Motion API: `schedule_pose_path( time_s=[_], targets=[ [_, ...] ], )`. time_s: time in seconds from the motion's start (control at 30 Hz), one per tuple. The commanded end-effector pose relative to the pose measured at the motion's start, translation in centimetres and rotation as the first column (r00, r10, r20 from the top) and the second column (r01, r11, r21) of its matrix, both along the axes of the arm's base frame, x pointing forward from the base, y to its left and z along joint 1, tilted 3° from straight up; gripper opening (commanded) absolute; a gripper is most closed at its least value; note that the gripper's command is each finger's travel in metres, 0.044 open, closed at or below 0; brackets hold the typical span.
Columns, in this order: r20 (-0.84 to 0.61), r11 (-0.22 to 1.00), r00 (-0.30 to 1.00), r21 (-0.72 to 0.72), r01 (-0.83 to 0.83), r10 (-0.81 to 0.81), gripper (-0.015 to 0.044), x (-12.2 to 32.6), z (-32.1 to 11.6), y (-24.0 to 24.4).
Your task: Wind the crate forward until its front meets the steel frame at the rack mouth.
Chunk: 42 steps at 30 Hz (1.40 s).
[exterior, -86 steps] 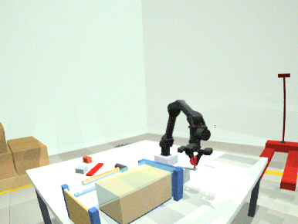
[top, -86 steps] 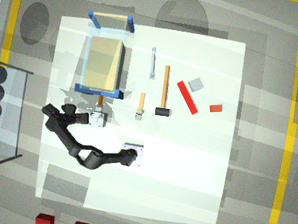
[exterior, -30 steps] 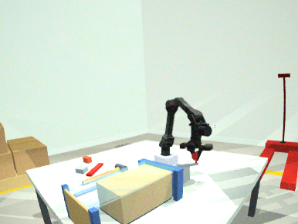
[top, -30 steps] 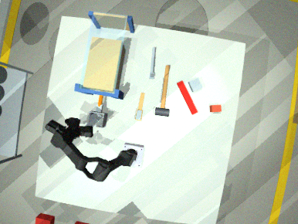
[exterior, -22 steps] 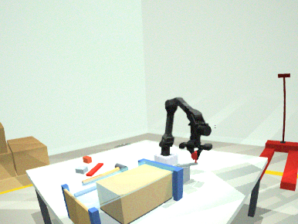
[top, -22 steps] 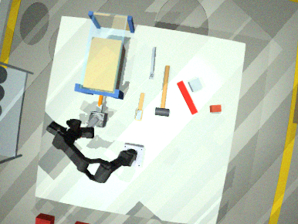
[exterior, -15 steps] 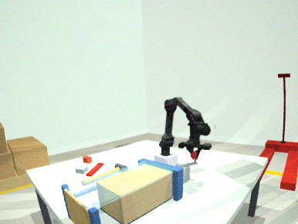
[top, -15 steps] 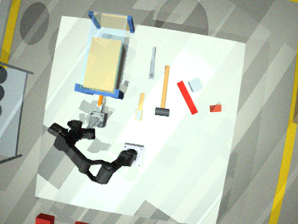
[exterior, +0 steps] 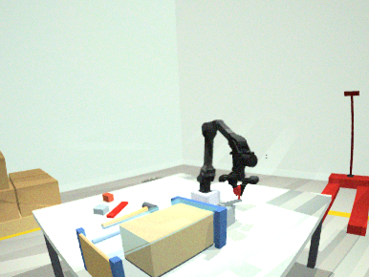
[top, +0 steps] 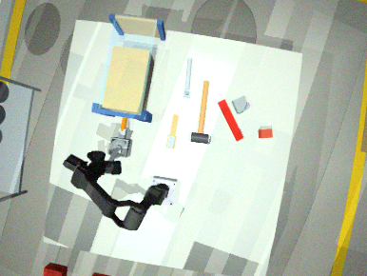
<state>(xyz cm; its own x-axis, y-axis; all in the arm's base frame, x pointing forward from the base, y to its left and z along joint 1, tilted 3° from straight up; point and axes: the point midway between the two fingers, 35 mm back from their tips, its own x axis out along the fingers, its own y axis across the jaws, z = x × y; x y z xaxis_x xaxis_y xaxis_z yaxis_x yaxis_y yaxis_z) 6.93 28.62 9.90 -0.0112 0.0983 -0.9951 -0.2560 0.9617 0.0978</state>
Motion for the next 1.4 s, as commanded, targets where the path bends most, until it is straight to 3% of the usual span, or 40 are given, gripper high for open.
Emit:
schedule_pose_path(
  time_s=[0.0, 1.37],
  targets=[
    [-0.014, 1.000, 1.000, -0.024, 0.001, -0.001, 0.0000, -0.5, -0.3, -1.3],
    [-0.013, 1.000, 1.000, -0.030, 0.001, -0.002, 0.0000, 1.1, -0.9, -7.9]
  ],
)
